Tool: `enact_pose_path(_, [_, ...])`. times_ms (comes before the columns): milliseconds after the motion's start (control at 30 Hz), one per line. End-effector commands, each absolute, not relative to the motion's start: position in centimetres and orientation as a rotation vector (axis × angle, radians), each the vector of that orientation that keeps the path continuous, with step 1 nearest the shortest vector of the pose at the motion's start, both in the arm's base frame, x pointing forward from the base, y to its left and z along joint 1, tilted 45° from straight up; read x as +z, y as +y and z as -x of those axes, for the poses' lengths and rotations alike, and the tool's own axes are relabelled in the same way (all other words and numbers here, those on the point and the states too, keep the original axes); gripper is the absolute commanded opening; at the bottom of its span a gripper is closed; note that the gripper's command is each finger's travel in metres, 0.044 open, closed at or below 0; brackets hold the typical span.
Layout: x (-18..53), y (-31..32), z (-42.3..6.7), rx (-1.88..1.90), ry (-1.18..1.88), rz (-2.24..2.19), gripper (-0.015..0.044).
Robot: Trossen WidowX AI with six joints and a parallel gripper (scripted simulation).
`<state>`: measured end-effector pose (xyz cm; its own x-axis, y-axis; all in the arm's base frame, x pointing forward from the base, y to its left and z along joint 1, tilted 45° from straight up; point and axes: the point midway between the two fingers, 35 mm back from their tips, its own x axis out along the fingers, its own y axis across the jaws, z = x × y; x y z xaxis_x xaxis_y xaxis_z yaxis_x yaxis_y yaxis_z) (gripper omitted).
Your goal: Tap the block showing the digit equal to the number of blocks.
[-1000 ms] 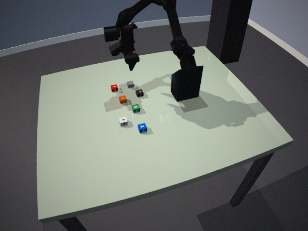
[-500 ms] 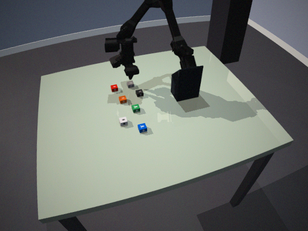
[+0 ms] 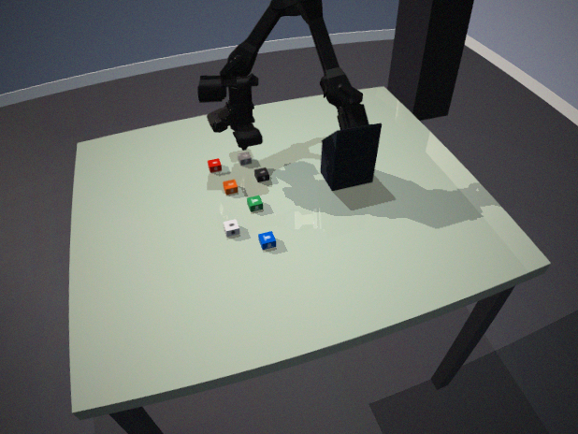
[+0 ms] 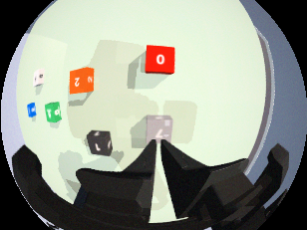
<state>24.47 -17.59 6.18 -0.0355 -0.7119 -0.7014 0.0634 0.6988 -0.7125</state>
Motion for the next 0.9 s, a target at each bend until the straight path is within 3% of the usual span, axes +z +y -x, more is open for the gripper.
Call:
enact_pose_path(0, [5.9,-17.6,-24.3,-0.673,1.494,0.562,0.0020])
enact_pose_path(867, [4.3,-19.5,-24.5,-0.679,1.485,0.565,0.0020])
